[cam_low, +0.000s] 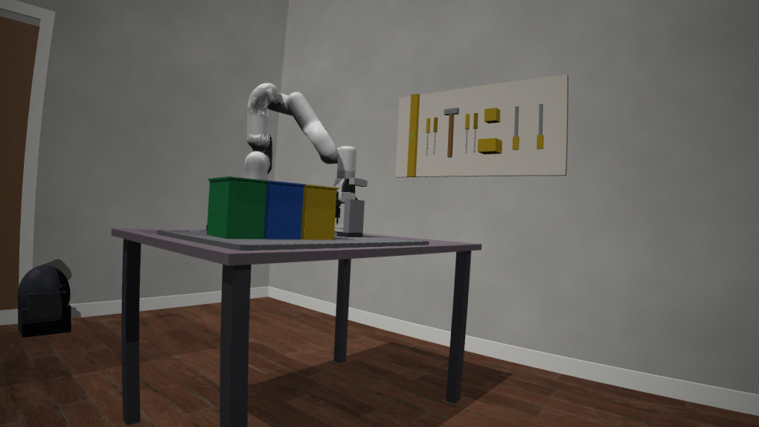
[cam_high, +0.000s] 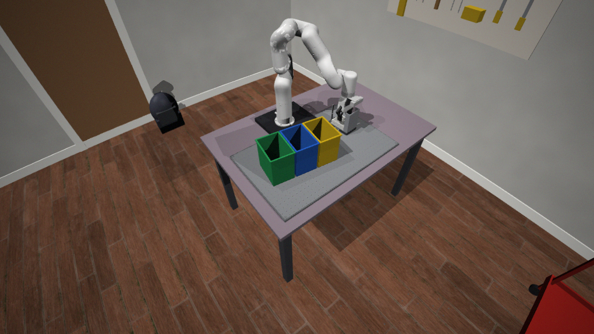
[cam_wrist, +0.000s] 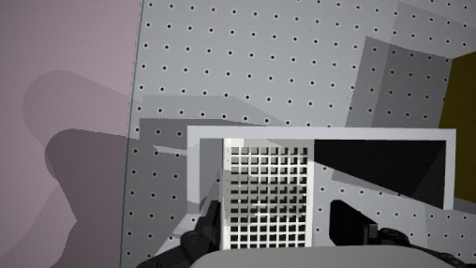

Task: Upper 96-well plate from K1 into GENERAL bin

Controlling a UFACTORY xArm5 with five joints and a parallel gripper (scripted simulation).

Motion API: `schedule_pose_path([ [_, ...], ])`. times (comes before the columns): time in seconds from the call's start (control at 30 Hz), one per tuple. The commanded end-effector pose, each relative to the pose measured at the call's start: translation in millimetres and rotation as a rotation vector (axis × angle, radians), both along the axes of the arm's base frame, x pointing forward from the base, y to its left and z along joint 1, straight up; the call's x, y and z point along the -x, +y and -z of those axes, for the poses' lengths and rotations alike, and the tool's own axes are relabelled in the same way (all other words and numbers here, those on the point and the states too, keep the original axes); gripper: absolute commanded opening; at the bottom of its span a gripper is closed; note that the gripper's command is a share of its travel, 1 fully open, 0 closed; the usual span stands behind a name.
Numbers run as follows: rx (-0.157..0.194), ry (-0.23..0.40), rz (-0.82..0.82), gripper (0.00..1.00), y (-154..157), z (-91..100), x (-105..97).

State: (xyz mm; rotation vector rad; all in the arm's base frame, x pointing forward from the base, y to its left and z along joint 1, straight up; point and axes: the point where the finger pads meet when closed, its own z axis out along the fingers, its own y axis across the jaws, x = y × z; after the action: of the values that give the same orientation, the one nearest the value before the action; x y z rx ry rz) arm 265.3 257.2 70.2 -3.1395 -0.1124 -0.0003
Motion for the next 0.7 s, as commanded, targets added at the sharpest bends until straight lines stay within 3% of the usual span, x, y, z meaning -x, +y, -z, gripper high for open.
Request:
schedule_pose_path([
  [0.0,-0.003,-0.003,0.0,1.0,1.1,9.1,-1.1],
  [0.67,-0.003,-0.003,0.0,1.0,1.1,14.1,-1.1],
])
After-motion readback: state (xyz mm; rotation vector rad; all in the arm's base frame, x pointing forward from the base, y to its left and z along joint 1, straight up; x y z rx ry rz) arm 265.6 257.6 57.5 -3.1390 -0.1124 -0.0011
